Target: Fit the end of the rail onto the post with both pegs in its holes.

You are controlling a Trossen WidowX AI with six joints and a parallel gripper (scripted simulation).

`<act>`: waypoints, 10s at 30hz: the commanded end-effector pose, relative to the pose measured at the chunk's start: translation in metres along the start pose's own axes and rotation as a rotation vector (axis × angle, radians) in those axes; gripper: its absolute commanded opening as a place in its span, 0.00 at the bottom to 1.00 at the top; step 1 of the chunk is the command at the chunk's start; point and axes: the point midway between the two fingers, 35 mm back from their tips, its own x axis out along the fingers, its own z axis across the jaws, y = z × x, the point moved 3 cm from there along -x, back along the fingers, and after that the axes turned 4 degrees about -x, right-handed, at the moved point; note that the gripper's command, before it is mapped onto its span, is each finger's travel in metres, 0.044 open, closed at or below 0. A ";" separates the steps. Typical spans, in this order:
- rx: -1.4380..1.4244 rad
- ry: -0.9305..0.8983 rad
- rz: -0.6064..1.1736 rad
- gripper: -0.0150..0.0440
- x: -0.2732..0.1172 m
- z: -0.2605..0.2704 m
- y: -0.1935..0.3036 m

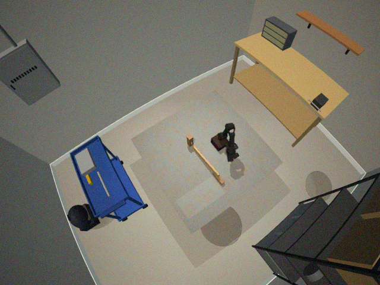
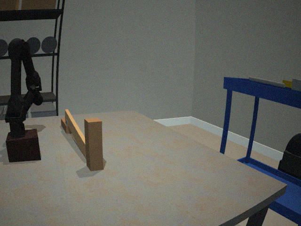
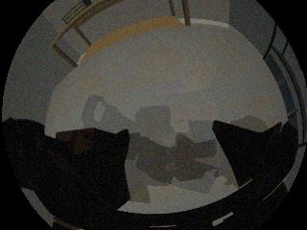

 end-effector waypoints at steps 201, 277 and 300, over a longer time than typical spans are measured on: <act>1.387 0.613 0.489 0.25 -0.164 0.198 0.244; 1.388 0.612 0.490 0.25 -0.162 0.207 0.242; 1.388 0.612 0.490 0.25 -0.163 0.214 0.243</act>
